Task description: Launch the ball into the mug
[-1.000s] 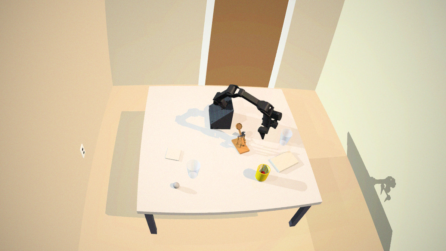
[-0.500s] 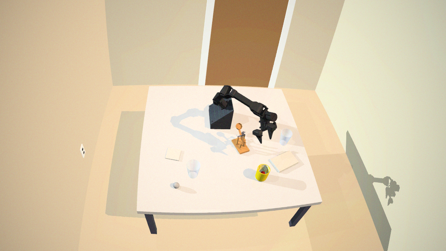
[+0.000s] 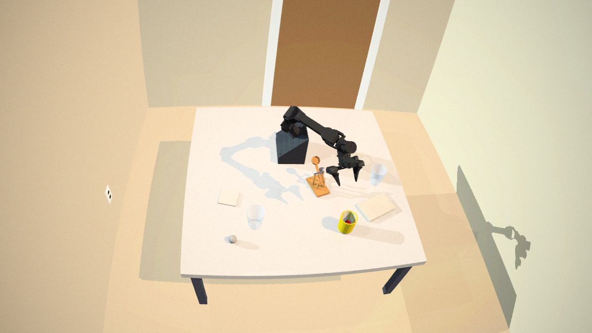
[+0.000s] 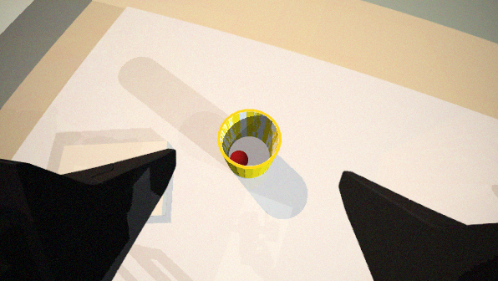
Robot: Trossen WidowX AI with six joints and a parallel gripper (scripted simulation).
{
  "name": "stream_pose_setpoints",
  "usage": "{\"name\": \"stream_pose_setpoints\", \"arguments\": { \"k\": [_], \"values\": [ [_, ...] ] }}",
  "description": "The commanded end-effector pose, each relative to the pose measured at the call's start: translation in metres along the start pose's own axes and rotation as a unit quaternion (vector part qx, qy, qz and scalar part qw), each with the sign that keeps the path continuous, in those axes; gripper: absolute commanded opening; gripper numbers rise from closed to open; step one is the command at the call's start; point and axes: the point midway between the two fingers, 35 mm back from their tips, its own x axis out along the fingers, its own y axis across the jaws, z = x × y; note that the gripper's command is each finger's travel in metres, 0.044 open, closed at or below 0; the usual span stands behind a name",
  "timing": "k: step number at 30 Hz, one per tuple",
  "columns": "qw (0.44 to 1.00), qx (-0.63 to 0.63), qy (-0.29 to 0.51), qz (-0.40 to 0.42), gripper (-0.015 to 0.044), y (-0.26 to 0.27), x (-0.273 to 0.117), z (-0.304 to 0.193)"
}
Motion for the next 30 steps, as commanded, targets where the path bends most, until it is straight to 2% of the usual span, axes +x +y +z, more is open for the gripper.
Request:
{"name": "stream_pose_setpoints", "arguments": {
  "k": [1, 30],
  "values": [
    [1.000, 0.007, -0.001, -0.002, 0.0440, -0.0012, 0.0032, 0.0013],
    [1.000, 0.009, -0.003, -0.002, 0.0440, -0.0004, 0.0077, 0.0090]
  ]
}}
